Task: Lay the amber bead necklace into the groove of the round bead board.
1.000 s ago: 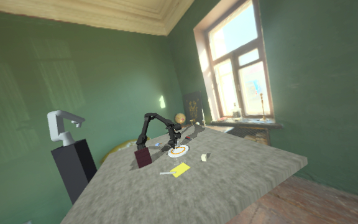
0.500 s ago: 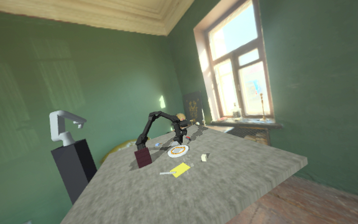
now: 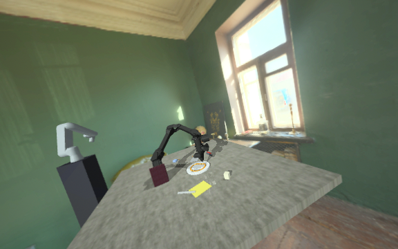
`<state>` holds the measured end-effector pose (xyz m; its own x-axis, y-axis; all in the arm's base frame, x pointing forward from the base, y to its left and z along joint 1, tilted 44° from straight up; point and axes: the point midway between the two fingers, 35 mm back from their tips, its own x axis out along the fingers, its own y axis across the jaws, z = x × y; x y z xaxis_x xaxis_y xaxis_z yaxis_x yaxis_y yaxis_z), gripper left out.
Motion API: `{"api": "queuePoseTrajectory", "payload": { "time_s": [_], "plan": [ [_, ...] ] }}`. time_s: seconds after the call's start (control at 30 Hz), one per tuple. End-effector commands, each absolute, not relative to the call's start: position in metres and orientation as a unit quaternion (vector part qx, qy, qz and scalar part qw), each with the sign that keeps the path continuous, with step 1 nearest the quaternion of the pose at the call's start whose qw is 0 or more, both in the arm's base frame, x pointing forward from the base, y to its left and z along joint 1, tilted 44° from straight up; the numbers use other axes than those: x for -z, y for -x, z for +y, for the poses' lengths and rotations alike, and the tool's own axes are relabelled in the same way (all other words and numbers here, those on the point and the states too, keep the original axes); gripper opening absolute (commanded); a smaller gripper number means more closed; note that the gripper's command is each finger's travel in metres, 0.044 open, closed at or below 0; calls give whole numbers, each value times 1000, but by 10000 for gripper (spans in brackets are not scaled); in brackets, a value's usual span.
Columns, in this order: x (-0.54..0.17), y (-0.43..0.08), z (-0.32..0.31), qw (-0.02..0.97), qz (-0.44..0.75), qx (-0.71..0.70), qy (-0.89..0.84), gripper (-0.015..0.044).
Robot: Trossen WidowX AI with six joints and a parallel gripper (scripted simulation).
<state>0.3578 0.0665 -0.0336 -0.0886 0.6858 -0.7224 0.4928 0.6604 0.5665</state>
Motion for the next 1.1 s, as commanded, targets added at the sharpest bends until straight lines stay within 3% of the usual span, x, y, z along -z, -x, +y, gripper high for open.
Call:
{"api": "queuePoseTrajectory", "payload": {
  "time_s": [0.0,0.63,0.8,1.07],
  "plan": [
    [38,-357,70,540,733,-87,-404,120],
    [56,-353,86,536,736,-85,-405,120],
    [54,-354,85,540,735,-87,-401,0],
    [54,-354,85,540,735,-87,-401,0]
  ]
}}
